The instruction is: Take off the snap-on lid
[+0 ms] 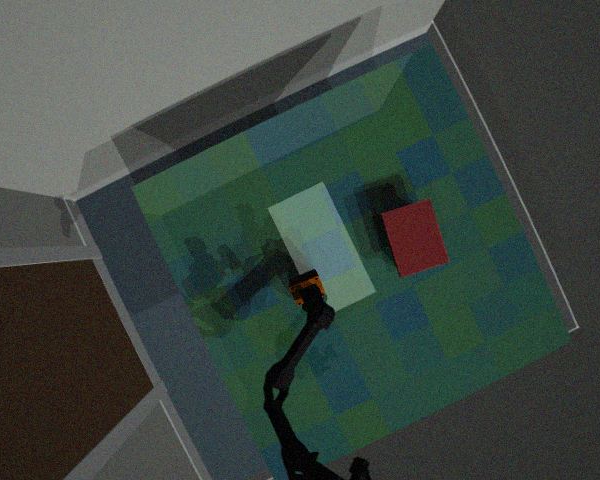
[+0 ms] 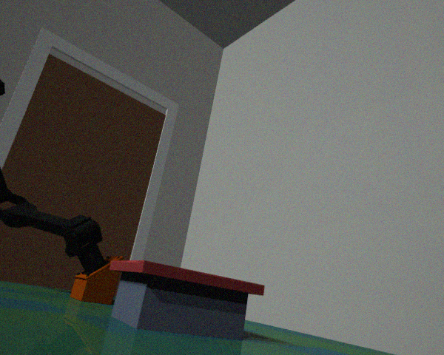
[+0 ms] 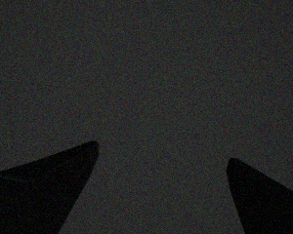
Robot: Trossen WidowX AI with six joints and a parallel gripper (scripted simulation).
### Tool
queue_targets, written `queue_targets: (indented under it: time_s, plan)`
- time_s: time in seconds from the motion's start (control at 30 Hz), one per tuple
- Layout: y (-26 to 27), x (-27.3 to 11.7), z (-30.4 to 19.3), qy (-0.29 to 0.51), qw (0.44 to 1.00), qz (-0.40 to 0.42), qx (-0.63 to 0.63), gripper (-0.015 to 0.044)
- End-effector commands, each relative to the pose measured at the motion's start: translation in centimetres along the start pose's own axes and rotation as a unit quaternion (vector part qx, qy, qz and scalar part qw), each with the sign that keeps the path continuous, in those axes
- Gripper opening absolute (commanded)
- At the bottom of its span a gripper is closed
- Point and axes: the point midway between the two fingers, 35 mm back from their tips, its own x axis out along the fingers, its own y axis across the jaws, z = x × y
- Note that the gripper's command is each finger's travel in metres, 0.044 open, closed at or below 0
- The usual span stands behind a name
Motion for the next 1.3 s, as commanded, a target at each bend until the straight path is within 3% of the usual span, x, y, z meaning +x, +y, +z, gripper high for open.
queue_targets:
  time_s: [0.0, 0.2, 0.4, 0.73, 0.87, 1.03, 1.27]
  plan:
    - [0.2, 0.2, 0.0, 0.001, 1.000, 0.003, 0.005, 0.0374]
    - [8.1, 4.8, 0.7, 0.031, 0.983, 0.096, 0.153, 0.0235]
    - [14.0, 7.1, 1.5, 0.062, 0.955, 0.156, 0.244, 0.0235]
    - [27.7, 8.9, 4.3, 0.166, 0.856, 0.269, 0.410, 0.0235]
    - [34.6, 8.2, 5.5, 0.248, 0.787, 0.296, 0.481, 0.0235]
    - [39.4, 7.0, 6.4, 0.311, 0.735, 0.302, 0.522, 0.0235]
    - [48.2, 2.9, 7.8, 0.437, 0.632, 0.279, 0.576, 0.0235]
